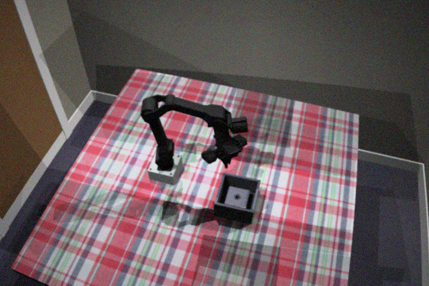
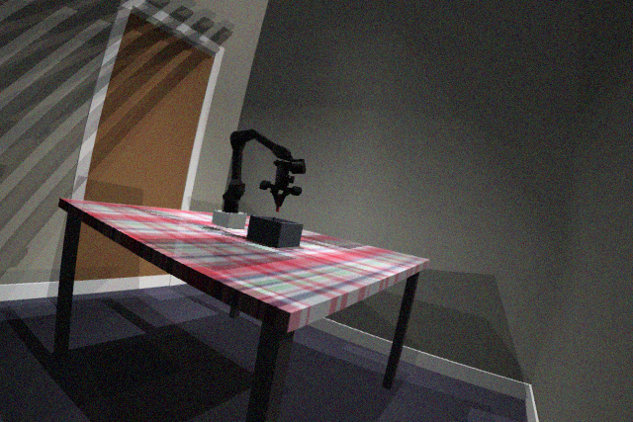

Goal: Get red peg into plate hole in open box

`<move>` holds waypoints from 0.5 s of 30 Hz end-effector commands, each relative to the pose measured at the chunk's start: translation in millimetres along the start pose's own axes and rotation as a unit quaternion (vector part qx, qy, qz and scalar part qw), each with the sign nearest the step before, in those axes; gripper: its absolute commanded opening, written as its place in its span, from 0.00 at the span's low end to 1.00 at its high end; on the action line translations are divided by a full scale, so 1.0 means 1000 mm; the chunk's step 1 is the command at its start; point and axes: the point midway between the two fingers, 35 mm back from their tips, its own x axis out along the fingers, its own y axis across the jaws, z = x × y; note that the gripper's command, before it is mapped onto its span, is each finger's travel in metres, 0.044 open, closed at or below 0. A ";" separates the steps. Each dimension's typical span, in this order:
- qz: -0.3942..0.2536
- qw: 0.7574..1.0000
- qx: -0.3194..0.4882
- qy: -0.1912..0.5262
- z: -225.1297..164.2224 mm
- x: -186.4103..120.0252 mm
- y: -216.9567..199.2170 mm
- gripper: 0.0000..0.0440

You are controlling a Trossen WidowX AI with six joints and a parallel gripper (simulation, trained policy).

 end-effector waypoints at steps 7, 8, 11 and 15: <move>0.005 1.000 0.031 -0.003 0.035 0.012 -0.005 0.00; 0.005 0.999 0.035 -0.003 0.039 0.014 -0.006 0.00; 0.007 0.999 0.046 -0.005 0.050 0.020 -0.009 0.00; 0.009 0.998 0.062 -0.006 0.063 0.028 -0.012 0.00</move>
